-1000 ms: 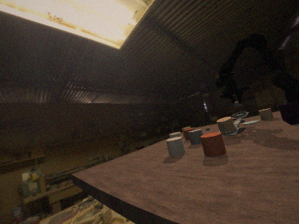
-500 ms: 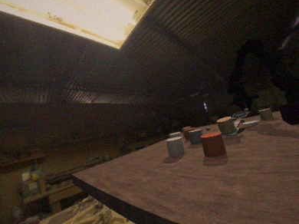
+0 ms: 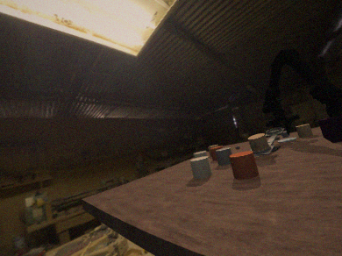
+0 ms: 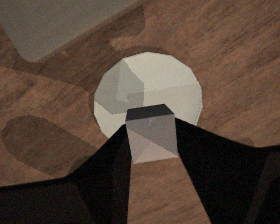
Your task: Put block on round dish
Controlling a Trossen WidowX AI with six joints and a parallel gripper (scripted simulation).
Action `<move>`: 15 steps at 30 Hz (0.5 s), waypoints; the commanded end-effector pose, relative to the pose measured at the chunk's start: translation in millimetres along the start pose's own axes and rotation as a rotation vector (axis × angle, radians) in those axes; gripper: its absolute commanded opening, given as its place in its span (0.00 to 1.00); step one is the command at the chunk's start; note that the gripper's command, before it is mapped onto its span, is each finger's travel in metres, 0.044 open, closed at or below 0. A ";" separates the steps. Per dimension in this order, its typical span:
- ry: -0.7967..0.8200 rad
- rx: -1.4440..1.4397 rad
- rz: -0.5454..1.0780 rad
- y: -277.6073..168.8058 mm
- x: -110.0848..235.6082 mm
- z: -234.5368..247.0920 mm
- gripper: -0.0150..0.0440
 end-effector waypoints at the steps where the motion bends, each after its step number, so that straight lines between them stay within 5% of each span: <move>1: -0.011 0.003 -0.004 0.4 -2.8 -1.2 0.25; 15: -0.010 0.000 0.000 -0.2 -16.9 -2.0 0.30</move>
Point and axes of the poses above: the point midway between the two fingers, 35 mm back from their tips, its own x axis back along the fingers, its own z axis across the jaws, y = z × x, the point moved 2 cm from there along x, back along the fingers, and after that the axes turned 14 degrees about -x, right-handed, at the moved point
